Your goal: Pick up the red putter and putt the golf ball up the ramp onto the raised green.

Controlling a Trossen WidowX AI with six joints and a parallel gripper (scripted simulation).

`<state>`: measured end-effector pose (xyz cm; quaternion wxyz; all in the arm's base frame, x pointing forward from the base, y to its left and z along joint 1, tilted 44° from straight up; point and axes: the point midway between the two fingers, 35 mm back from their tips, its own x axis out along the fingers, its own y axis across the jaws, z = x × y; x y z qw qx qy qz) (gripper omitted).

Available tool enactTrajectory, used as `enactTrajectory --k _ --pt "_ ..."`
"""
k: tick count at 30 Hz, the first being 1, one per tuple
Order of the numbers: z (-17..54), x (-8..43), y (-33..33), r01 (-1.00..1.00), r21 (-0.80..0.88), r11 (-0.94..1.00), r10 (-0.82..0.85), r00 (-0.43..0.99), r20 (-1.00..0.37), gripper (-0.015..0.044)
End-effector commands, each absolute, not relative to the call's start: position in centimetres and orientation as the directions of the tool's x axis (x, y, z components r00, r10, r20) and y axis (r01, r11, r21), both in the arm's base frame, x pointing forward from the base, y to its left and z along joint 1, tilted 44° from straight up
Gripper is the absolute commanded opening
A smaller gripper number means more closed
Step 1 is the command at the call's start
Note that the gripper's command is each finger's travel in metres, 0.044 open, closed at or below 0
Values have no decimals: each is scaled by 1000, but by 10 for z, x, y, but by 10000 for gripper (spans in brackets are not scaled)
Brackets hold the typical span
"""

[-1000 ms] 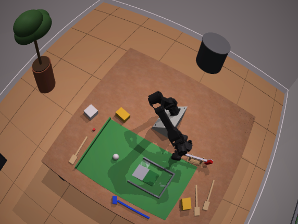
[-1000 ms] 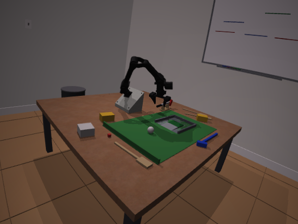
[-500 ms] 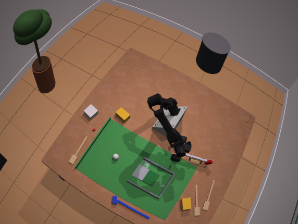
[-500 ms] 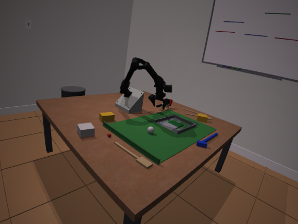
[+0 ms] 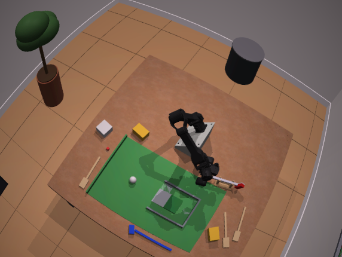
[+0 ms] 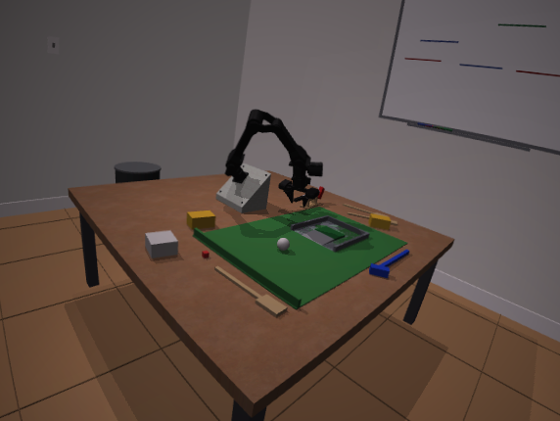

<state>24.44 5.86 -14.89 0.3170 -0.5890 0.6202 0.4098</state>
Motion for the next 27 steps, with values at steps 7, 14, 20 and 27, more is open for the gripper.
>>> enactTrajectory --k 7,14,20,27 --pt "-149 245 59 -990 135 -30 -471 -105 -876 46" --pt "-148 245 60 -990 135 -30 -470 -105 -876 0" --pt "-125 251 85 -990 134 -31 -468 -104 -878 0" --pt "-81 253 125 -990 136 -31 -467 -106 -878 0"
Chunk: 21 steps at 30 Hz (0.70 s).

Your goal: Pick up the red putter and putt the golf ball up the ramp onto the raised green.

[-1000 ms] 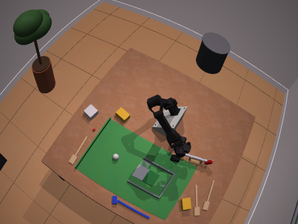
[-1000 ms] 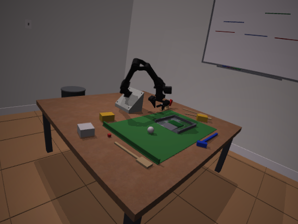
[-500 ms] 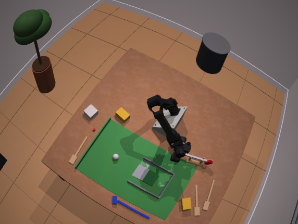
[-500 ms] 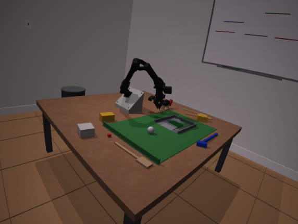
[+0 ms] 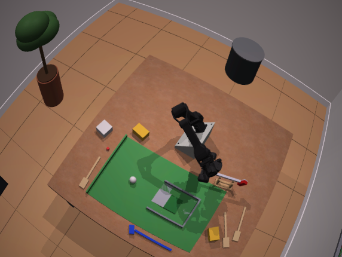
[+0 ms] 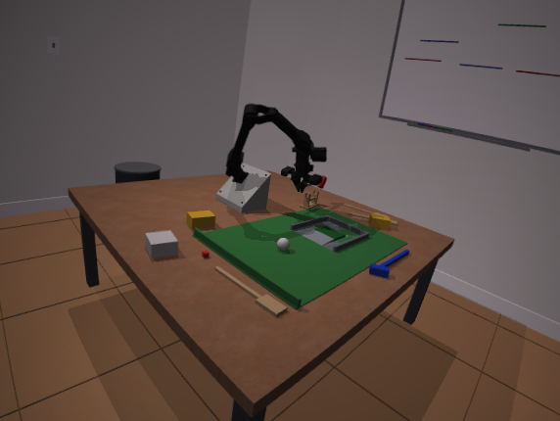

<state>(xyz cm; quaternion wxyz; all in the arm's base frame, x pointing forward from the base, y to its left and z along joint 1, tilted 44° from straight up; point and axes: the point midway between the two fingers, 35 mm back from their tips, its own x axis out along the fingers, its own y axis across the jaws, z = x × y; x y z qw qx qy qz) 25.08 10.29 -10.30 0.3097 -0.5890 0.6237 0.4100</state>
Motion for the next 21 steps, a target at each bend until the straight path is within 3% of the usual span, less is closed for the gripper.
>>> enactTrajectory --k 1,7,21 --pt "-77 252 128 -990 136 -30 -467 -106 -878 0" --pt "-78 257 121 -993 119 -19 -472 -96 -876 0" --pt "4 312 51 -910 -176 376 -493 -35 -869 0"
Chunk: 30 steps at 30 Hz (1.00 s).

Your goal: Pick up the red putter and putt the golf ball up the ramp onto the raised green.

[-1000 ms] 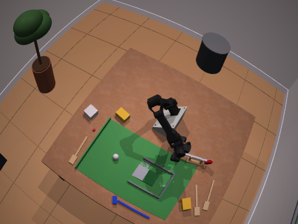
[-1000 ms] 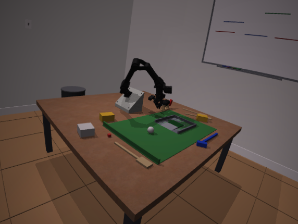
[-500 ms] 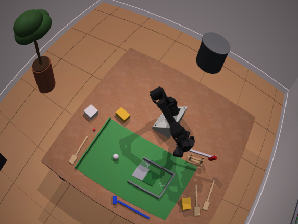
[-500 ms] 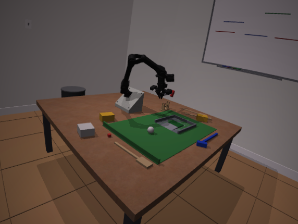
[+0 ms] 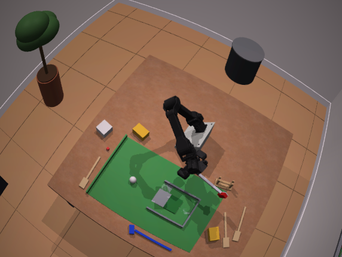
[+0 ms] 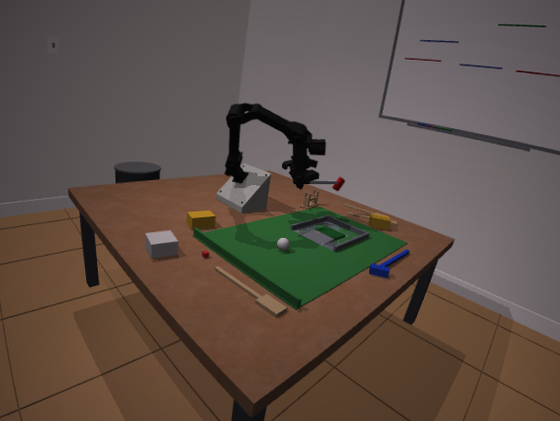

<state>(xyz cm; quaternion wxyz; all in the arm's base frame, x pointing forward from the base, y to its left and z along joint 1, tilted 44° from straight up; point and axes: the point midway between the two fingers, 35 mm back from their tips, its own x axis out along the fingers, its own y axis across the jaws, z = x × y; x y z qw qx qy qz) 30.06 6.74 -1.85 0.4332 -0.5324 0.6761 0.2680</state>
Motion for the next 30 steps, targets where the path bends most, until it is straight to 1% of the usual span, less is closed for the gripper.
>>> enactTrajectory --k 1,8,16,23,30 --pt "10 315 45 -894 -197 402 -496 -32 -868 0" --pt "55 325 -1 -751 -340 566 -528 -13 -849 0" --pt "107 322 -55 -525 -486 699 -575 -8 -818 0" --pt "152 306 -102 -289 -592 753 -623 -20 -782 0" --pt "197 276 -144 -37 -671 741 -672 -50 -739 0"
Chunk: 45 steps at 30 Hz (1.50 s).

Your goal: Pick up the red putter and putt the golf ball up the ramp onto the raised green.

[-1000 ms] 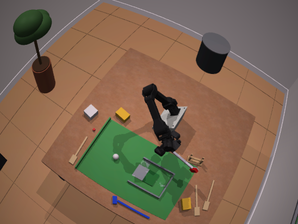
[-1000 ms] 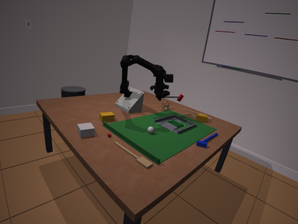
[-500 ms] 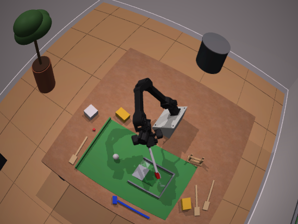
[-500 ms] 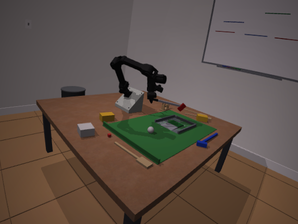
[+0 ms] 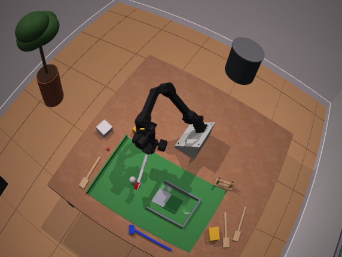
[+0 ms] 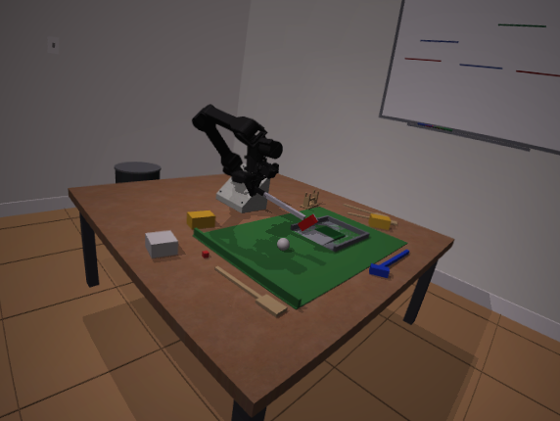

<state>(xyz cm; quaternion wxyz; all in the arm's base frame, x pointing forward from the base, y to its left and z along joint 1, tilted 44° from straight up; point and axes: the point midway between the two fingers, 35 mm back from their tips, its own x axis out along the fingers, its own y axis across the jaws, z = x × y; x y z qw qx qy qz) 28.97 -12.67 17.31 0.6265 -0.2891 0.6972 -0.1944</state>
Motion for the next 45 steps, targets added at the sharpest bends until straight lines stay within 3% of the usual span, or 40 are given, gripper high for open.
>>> enactTrajectory --k 1,5,45 --pt "203 271 -149 0 -680 734 -679 -56 -732 0" --pt "219 257 -162 90 -699 710 -695 -72 -715 0" --pt "170 252 -210 90 -702 707 -698 -71 -712 0"
